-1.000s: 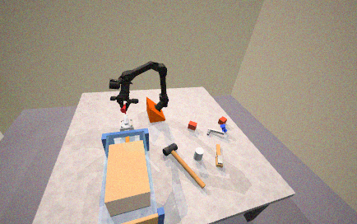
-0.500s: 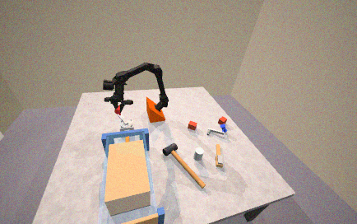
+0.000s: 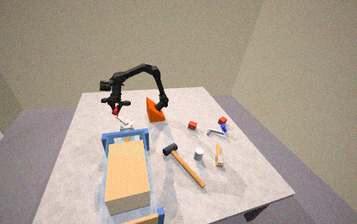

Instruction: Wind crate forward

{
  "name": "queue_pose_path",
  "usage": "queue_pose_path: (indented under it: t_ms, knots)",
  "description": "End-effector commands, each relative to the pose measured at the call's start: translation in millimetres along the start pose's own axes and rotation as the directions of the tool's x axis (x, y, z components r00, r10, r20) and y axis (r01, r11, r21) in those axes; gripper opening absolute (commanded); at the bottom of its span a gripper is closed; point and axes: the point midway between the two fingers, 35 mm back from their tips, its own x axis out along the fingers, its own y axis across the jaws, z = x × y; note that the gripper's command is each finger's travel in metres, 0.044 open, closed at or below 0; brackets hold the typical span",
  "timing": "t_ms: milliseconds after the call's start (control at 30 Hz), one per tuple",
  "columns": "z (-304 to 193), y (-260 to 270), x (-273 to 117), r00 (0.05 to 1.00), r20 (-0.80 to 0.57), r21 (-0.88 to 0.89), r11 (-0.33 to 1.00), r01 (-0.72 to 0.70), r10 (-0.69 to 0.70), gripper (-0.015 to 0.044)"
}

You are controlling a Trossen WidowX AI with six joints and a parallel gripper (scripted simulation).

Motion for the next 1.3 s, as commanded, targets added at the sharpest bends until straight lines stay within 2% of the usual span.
queue_pose_path:
  t_ms: [0, 1267]
  knots:
    - [12, -6, 7, 1.000, 0.014, -0.018, 1.000, 0.009, -0.009, 0.0000]
    - [66, -9, 30, 1.000, 0.017, -0.021, 1.000, 0.008, -0.008, 0.0000]
